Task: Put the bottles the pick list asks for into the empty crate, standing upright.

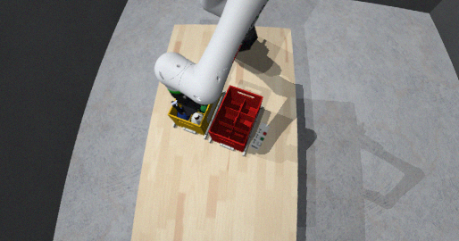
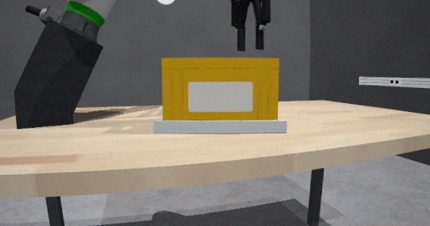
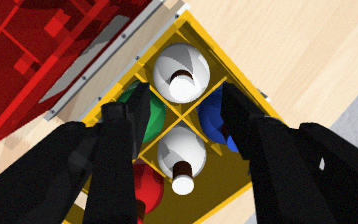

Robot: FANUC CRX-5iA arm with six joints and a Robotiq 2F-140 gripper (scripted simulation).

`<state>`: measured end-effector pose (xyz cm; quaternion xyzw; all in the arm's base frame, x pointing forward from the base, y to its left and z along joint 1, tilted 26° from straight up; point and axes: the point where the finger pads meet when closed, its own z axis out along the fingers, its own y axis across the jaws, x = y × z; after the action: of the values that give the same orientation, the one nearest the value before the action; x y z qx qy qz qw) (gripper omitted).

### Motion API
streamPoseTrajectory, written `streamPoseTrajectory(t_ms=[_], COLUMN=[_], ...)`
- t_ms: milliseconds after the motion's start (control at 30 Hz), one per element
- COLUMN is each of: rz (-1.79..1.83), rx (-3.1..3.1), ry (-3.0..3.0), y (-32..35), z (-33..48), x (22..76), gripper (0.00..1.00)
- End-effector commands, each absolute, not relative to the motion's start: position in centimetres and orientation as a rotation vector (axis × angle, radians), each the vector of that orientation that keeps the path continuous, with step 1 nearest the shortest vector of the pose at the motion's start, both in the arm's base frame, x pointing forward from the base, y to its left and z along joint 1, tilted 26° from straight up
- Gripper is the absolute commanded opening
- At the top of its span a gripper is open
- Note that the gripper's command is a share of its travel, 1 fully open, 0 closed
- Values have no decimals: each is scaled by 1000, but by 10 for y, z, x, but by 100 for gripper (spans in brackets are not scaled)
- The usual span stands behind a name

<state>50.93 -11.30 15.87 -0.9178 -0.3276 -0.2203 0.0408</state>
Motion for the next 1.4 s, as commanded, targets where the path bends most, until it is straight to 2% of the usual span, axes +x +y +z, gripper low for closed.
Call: streamPoseTrajectory(t_ms=[0, 1367], rz=[-677, -677], rx=[-2812, -2812], ry=[-1004, -1004], y=[-113, -102], z=[156, 112], x=[511, 530], gripper=[44, 44])
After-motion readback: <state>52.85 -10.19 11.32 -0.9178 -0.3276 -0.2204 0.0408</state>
